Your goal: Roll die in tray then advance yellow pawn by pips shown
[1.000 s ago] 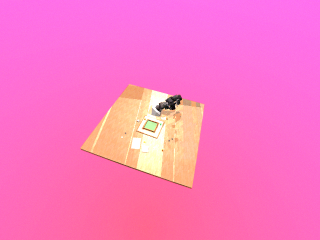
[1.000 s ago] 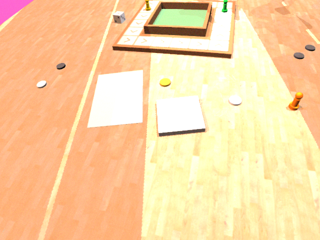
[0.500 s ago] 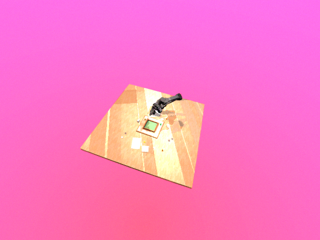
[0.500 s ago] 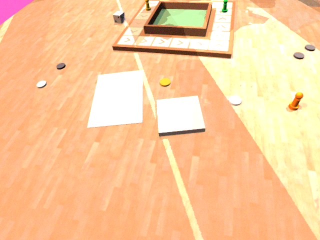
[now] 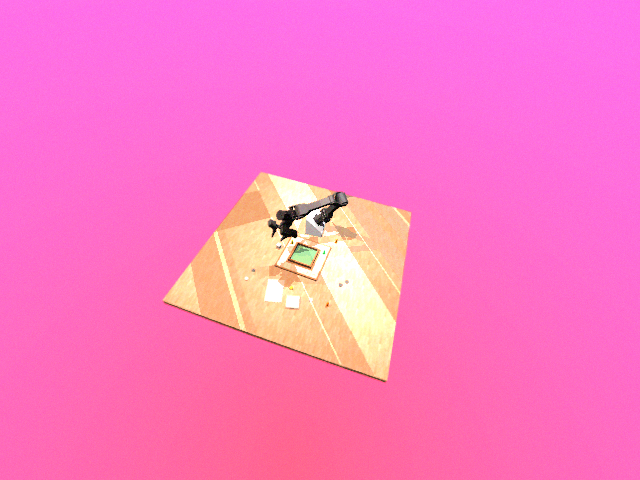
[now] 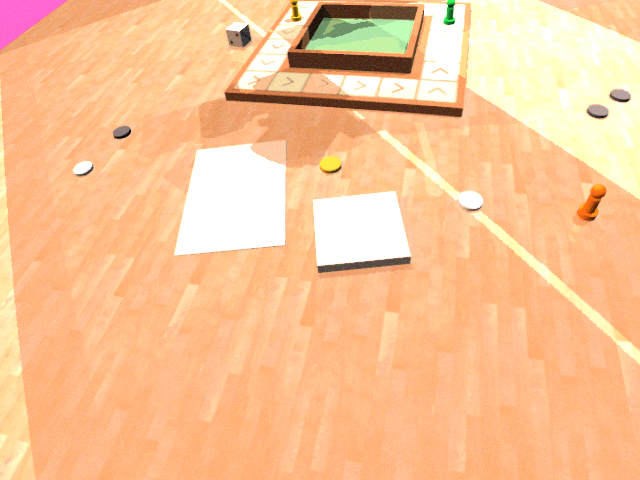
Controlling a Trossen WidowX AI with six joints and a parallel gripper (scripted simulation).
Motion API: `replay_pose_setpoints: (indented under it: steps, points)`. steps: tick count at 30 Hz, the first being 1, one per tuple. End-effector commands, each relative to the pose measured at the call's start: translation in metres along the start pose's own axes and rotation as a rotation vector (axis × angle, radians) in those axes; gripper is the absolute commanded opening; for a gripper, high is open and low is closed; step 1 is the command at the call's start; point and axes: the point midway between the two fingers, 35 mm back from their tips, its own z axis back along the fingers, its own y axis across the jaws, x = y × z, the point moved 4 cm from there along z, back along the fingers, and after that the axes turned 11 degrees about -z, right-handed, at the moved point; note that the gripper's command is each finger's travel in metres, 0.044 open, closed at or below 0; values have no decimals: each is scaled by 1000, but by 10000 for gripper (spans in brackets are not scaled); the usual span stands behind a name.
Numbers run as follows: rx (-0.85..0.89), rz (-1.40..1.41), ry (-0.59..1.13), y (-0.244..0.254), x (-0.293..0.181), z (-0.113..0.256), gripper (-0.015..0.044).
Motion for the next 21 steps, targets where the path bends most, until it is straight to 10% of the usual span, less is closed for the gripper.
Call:
replay_pose_setpoints:
  steps: [1,8,21]
  points:
    - [111,-202,158,-4,-30,-25,275]
    - [327,-587,499,2,-88,-66,275]
    - [339,-605,516,16,-99,-95,275]
